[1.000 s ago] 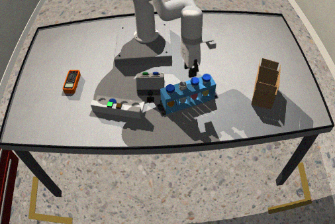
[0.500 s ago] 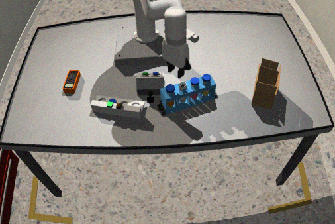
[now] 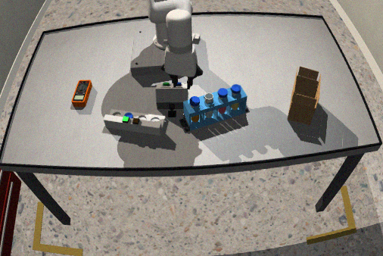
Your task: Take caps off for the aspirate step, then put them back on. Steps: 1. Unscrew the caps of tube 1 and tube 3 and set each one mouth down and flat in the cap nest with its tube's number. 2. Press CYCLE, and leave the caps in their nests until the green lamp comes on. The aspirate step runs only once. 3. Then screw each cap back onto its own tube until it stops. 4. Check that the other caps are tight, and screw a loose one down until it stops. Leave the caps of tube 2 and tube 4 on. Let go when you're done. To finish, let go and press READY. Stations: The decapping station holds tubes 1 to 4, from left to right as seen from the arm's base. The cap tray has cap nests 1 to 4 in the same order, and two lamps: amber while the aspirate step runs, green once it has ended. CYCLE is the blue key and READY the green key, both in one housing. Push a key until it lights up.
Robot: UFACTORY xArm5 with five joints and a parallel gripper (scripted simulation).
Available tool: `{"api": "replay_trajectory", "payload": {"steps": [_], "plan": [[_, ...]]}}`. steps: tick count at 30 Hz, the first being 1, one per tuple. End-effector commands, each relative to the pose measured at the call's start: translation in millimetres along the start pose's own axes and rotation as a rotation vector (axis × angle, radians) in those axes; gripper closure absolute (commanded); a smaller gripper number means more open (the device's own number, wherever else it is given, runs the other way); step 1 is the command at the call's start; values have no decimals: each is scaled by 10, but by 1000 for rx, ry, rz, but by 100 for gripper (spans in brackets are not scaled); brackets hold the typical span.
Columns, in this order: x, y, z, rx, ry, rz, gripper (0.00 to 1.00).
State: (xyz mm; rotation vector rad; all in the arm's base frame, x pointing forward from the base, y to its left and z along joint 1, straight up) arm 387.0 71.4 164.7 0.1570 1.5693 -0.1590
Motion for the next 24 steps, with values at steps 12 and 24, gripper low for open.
{"api": "replay_trajectory", "payload": {"steps": [12, 24], "plan": [[-18, -908, 270, -57, -8, 2, 54], [-18, -1528, 443, -57, -9, 1, 54]]}}
Point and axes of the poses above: the point where the finger pads meet when closed, its own x axis out along the fingers, its own y axis across the jaws, z = x × y, the point moved 4 cm from there along -x, back along the fingers, and after that the axes turned 3 degrees about -x, right-handed, at the moved point
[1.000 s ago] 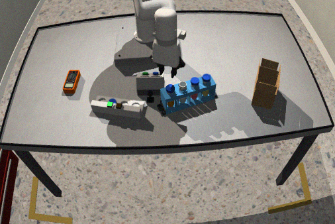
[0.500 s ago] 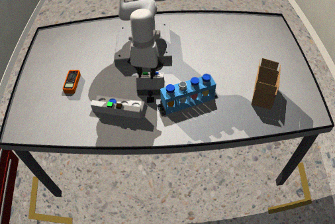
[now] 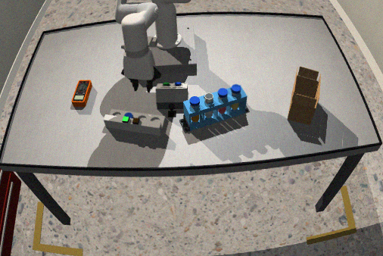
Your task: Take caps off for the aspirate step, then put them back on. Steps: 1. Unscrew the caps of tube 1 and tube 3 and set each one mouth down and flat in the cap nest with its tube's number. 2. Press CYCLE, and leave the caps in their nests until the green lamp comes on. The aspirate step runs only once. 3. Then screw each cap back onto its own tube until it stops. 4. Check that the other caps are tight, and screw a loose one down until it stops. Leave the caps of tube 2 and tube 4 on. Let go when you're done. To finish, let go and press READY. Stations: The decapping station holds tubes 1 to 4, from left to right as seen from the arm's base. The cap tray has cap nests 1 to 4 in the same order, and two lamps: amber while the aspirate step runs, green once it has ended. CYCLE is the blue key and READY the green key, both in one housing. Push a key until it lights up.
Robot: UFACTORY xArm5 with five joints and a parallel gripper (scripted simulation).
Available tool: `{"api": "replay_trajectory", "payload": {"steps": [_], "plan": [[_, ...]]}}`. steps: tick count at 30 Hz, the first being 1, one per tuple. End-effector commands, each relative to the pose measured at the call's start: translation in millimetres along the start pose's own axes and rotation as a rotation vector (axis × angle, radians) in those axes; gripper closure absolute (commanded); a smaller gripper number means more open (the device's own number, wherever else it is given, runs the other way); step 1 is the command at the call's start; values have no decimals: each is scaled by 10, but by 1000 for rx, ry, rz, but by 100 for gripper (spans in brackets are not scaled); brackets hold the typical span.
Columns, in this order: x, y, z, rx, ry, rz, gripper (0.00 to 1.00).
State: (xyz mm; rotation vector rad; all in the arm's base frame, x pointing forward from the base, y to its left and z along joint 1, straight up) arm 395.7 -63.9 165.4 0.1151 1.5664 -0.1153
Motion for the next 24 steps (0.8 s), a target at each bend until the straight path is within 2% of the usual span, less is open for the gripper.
{"api": "replay_trajectory", "payload": {"steps": [1, 4, 9, 21, 24], "plan": [[-11, -224, 76, -3, -3, 0, 54], [-12, -469, 129, -3, -3, -1, 54], [-12, -729, 187, -3, -3, -1, 54], [-12, -729, 186, -3, -3, -1, 54], [138, -729, 187, -3, -3, -1, 54]]}}
Point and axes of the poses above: the point where the finger pads meet when closed, its own x axis out along the fingers, its own y axis across the jaws, z = x × y, the point moved 4 cm from there along -x, back along the fingers, and after that the axes turned 3 degrees about -x, right-handed, at the moved point
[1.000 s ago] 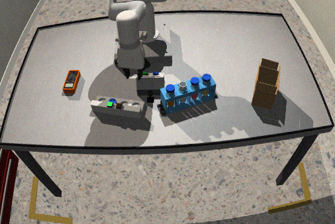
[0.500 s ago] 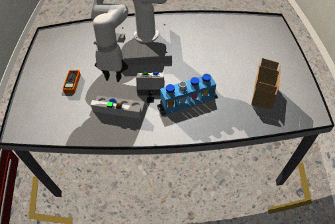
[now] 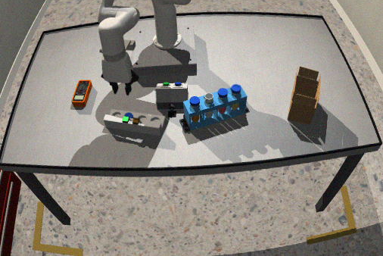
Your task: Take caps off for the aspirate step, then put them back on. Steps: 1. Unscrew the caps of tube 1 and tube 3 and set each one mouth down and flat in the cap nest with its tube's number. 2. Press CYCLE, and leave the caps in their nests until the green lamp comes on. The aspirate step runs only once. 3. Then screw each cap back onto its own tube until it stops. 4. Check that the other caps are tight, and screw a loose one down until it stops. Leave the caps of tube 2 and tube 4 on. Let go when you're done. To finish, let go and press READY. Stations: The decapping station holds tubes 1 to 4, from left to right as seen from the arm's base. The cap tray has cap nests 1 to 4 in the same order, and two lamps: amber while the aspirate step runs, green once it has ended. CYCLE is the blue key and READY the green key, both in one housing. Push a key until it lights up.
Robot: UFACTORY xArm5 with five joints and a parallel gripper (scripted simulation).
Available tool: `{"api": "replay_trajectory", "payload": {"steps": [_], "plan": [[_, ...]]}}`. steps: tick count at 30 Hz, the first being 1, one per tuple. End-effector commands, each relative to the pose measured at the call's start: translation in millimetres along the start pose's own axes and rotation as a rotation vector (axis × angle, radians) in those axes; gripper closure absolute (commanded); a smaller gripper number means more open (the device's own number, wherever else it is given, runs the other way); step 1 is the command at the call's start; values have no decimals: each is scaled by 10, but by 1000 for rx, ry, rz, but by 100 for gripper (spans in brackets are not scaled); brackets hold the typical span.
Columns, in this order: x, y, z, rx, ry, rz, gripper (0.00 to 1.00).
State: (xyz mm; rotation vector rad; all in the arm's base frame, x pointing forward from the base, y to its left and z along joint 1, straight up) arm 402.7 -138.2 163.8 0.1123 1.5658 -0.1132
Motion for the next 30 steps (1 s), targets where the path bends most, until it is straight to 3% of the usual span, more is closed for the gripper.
{"api": "replay_trajectory", "payload": {"steps": [1, 9, 11, 25, 30], "plan": [[172, -5, 8, 0, -2, 0, 54], [573, -4, 8, 0, -2, 0, 54], [573, -4, 8, 0, -2, 0, 54], [1270, -7, 20, 0, -2, 0, 54], [1270, -7, 20, 0, -2, 0, 54]]}}
Point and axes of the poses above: the point where the finger pads meet when closed, its own x axis out along the fingers, its own y axis across the jaws, z = x × y, the point moved 4 cm from there along -x, back along the fingers, and after that the axes turned 3 degrees about -x, right-handed, at the moved point
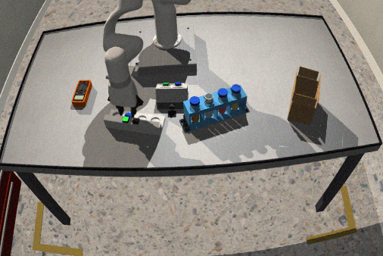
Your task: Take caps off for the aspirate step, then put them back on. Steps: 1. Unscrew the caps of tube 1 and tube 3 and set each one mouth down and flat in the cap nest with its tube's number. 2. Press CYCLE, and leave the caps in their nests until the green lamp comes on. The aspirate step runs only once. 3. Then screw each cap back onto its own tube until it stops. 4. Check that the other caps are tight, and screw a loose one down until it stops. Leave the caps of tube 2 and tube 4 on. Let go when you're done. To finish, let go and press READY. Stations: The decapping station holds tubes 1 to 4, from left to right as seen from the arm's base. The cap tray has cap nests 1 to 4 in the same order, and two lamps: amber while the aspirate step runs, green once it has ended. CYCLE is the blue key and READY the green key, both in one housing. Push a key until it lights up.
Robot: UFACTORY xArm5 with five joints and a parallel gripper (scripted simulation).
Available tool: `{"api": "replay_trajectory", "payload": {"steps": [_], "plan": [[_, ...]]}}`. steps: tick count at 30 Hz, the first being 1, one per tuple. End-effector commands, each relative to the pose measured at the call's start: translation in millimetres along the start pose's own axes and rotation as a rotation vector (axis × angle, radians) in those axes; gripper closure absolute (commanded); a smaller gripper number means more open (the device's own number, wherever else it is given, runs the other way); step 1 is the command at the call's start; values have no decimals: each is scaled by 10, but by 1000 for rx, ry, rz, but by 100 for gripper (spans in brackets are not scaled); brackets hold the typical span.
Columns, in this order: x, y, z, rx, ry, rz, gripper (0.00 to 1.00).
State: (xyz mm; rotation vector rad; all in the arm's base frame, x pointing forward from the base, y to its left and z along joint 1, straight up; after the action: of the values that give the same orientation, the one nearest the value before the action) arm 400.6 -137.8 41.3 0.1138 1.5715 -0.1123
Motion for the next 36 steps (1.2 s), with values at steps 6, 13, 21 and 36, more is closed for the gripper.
{"api": "replay_trajectory", "payload": {"steps": [6, 13, 21, 36], "plan": [[44, -8, 43, 0, -8, -1, 54], [74, -7, 39, 0, -8, -1, 54], [105, -6, 34, 0, -8, -1, 54], [145, -6, 32, 0, -8, -1, 100]]}}
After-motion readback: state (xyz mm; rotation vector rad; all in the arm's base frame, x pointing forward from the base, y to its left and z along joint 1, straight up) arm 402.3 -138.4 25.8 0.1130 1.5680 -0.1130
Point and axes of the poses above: the point where the finger pads meet when closed, its own x axis out along the fingers, its own y axis across the jaws, z = x × y, the point moved 4 cm from there along -x, back along the fingers, and after that the axes turned 3 degrees about -x, right-handed, at the moved point
